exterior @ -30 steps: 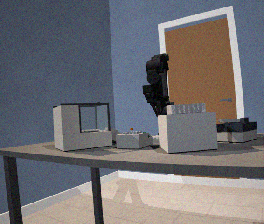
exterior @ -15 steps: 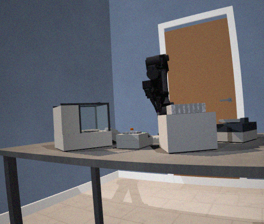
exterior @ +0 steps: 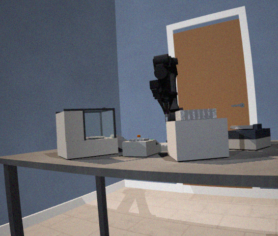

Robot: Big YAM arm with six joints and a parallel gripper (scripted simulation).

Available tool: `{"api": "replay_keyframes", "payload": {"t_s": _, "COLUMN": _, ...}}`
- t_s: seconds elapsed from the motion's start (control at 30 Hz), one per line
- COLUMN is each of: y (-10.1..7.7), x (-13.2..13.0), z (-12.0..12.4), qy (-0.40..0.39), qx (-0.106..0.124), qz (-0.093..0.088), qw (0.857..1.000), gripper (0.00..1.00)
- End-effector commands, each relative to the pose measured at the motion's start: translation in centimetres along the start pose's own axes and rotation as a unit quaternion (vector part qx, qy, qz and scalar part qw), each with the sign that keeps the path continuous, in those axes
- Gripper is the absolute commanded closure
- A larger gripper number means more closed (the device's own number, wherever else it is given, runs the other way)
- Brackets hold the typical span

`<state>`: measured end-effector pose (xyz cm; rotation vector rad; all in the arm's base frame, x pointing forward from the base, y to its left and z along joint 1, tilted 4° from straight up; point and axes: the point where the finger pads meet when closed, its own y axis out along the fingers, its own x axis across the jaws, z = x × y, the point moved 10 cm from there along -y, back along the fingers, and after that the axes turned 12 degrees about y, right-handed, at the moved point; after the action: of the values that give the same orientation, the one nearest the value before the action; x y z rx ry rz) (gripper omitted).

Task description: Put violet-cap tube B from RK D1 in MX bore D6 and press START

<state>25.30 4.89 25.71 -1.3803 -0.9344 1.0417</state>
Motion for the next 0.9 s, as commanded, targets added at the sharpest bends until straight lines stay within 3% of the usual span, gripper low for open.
{"api": "replay_keyframes", "payload": {"t_s": 0.0, "y": -3.9, "x": 0.6, "z": -1.0, "qy": 0.004, "qx": -0.038, "qz": -0.022, "qw": 0.999, "gripper": 0.91}}
{"api": "replay_keyframes", "payload": {"t_s": 0.87, "y": -7.5, "x": 0.5, "z": -0.6, "qy": 0.002, "qx": -0.036, "qz": -0.021, "qw": 0.999, "gripper": 0.91}}
